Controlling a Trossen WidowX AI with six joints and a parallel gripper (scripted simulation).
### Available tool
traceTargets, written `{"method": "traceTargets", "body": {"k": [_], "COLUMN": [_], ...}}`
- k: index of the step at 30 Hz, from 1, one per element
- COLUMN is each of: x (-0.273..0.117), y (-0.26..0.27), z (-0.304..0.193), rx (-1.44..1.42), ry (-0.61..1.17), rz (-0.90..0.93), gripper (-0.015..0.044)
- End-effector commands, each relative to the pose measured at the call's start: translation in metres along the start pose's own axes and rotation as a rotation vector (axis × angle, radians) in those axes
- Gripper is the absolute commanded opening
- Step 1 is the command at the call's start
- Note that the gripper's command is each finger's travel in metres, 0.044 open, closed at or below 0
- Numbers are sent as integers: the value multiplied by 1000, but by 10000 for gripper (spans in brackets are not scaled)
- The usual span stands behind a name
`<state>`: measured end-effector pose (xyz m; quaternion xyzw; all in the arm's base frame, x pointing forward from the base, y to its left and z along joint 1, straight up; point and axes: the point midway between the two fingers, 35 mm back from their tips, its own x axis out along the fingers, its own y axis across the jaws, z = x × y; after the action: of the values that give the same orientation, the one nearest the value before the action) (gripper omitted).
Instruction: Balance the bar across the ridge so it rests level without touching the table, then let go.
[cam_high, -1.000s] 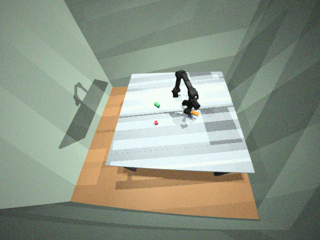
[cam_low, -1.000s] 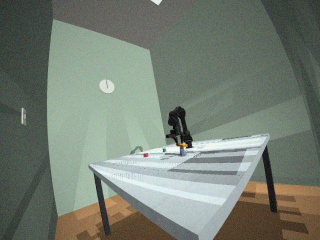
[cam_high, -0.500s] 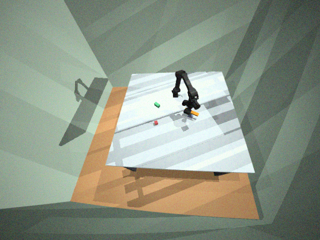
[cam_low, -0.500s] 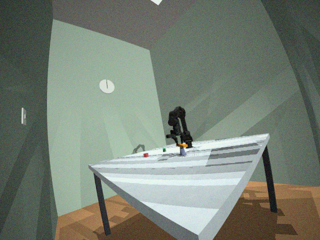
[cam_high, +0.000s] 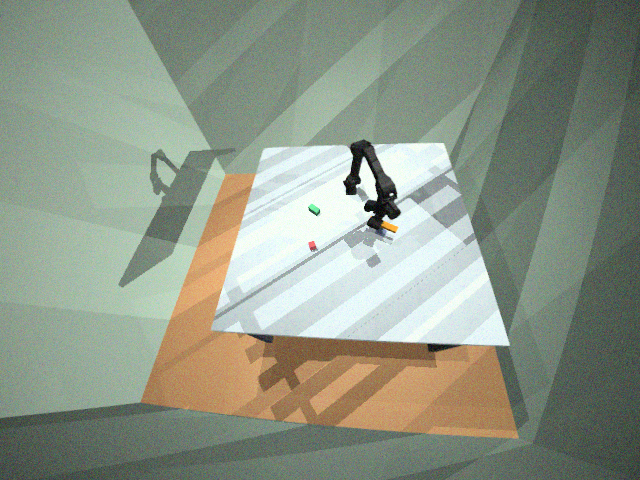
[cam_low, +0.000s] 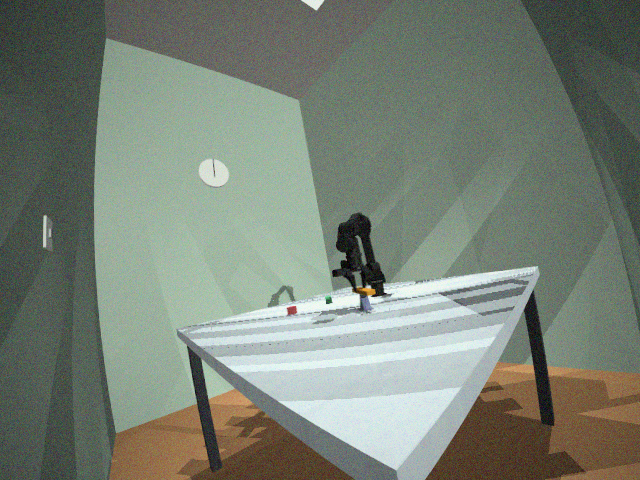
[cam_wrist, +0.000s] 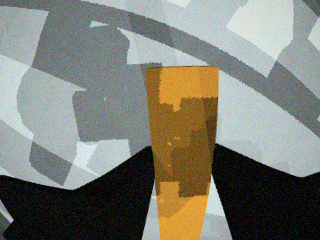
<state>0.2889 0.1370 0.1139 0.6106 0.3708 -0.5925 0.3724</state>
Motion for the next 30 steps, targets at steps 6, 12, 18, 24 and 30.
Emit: {"method": "traceTargets", "body": {"k": [6,12,18,24,30], "x": [1,2,2,3,3], "y": [0,0,0,0,0], "z": [0,0,0,0,0], "rx": [6,6,6,6,6], "ry": [1,1,1,1,1], "rz": [2,2,2,2,2], "gripper": [0,0,0,0,0]}}
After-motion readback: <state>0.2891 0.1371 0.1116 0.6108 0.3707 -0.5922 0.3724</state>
